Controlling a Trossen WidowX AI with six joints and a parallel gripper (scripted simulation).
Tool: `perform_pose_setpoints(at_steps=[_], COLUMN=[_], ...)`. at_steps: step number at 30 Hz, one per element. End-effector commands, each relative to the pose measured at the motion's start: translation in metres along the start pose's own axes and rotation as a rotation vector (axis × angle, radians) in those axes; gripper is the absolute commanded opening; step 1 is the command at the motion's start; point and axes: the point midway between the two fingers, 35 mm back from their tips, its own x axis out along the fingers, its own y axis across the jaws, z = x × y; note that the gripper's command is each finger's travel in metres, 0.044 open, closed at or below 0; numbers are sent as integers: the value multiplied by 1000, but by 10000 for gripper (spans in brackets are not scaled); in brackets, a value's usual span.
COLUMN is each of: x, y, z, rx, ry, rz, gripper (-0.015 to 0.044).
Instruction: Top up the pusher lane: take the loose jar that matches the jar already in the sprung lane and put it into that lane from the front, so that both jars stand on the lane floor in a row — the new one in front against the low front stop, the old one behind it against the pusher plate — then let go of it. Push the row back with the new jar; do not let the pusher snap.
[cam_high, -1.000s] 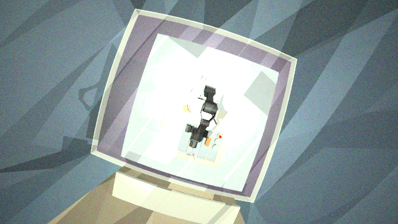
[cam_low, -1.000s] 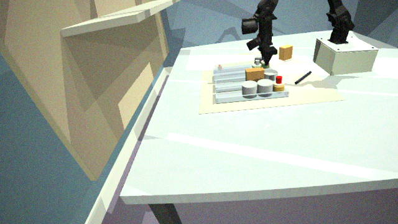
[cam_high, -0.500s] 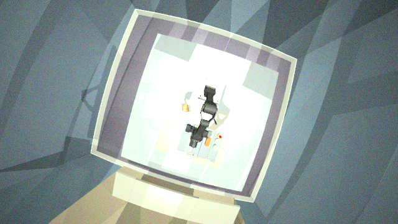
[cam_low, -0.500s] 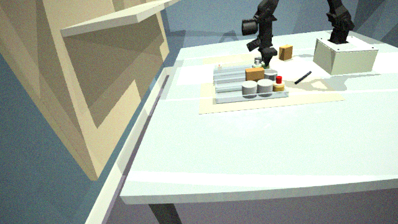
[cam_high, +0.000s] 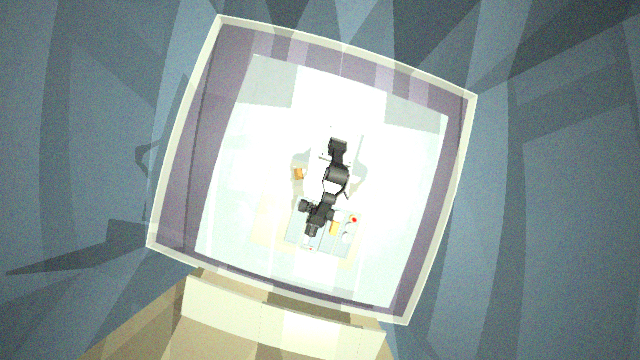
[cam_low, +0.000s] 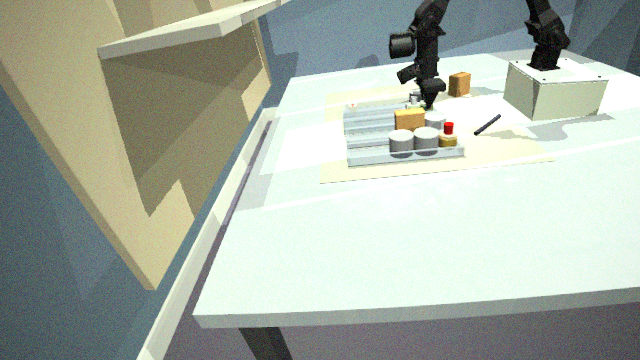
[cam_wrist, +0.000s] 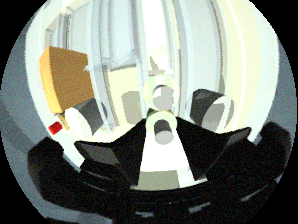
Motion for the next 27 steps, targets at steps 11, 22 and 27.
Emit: perform_pose_setpoints(at_steps=[11,22,27], x=[3,3,3], y=[0,0,0], z=[4,2,1], rx=[0,0,0], ry=[-23,-22,-22], rz=[-3,-3,-3], gripper=[0,0,0])
